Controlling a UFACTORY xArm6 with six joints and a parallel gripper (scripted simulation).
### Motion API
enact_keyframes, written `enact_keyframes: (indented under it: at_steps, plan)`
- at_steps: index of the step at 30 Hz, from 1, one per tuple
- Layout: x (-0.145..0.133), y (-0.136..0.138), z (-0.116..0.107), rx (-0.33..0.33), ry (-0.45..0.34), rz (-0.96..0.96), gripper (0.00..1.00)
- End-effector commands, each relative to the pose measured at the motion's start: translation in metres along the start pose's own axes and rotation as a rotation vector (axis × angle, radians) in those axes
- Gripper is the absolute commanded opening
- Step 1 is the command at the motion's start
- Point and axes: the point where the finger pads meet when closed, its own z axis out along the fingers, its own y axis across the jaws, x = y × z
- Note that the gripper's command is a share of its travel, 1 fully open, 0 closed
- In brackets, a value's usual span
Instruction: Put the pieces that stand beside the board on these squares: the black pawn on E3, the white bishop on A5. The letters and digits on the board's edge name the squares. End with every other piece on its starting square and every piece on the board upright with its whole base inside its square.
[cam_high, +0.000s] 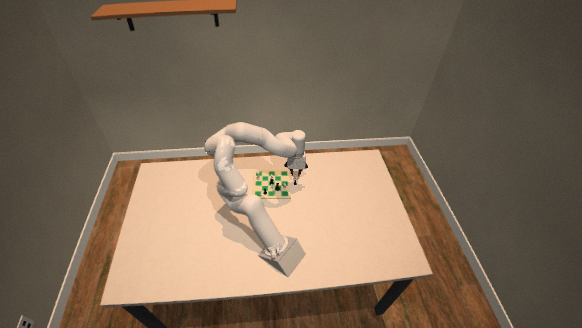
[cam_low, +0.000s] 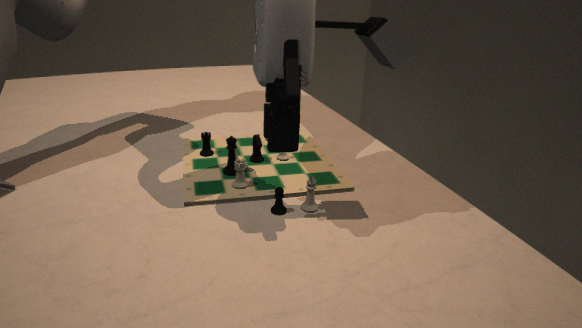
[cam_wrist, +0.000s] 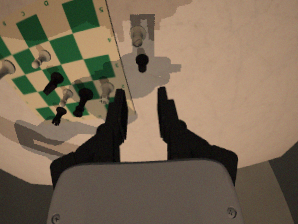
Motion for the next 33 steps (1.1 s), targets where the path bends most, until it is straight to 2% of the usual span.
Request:
enact_keyframes:
  at_steps: [1, 33]
  plan:
    - [0.001, 0.000, 0.004, -0.002, 0.003, -0.001, 0.34]
    - [0.001, 0.001, 0.043, -0.002, 0.003, -0.001, 0.34]
